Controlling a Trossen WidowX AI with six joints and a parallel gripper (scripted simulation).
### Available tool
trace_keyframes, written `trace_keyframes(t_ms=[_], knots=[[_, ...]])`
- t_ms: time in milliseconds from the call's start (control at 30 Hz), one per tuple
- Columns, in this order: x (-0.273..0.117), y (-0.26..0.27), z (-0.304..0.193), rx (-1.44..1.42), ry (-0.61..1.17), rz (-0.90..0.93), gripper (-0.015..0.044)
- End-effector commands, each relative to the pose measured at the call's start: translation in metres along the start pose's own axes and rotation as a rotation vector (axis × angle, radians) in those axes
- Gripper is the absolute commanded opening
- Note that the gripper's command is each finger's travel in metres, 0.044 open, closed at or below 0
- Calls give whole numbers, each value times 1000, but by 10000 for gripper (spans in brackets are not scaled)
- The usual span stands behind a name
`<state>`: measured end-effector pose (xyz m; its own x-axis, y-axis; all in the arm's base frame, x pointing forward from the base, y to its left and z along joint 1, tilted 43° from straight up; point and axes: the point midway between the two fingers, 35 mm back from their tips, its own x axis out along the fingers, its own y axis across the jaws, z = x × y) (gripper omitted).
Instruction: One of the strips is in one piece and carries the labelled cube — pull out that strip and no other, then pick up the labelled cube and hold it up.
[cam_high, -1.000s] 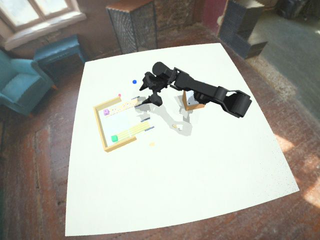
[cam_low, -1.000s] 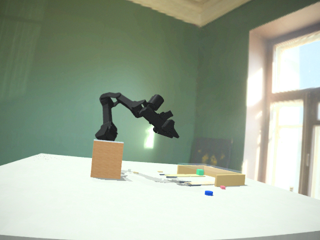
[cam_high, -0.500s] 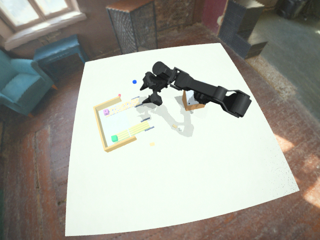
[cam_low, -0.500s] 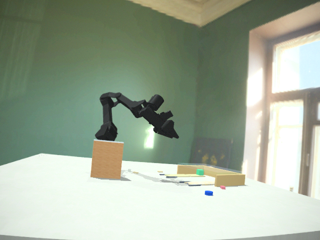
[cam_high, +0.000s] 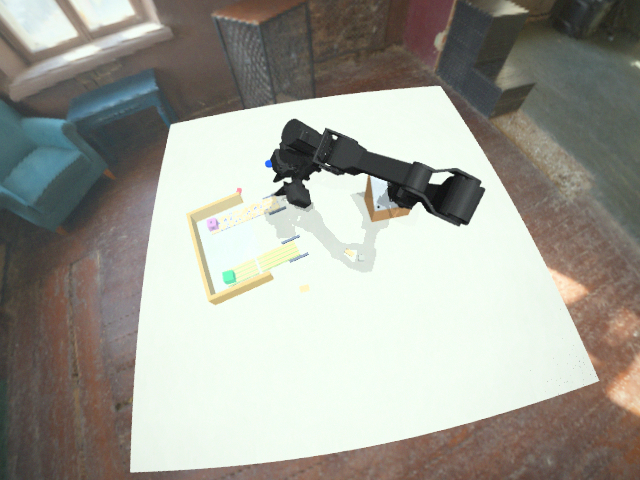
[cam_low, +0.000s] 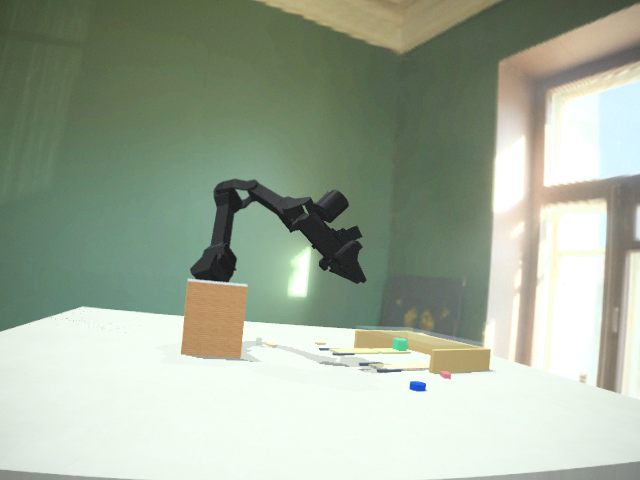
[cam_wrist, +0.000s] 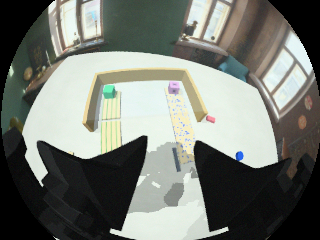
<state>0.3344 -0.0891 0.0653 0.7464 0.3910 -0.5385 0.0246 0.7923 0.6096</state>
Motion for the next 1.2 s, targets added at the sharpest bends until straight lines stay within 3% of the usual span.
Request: trace_keyframes(t_ms=[0,133,667,1167], knots=[[20,-16,6,-32,109,-24,85],[44,-32,10,-64,243,-19,0],[121,-79,-29,-197,785,164,0],[130,-76,-33,-202,806,178,0]])
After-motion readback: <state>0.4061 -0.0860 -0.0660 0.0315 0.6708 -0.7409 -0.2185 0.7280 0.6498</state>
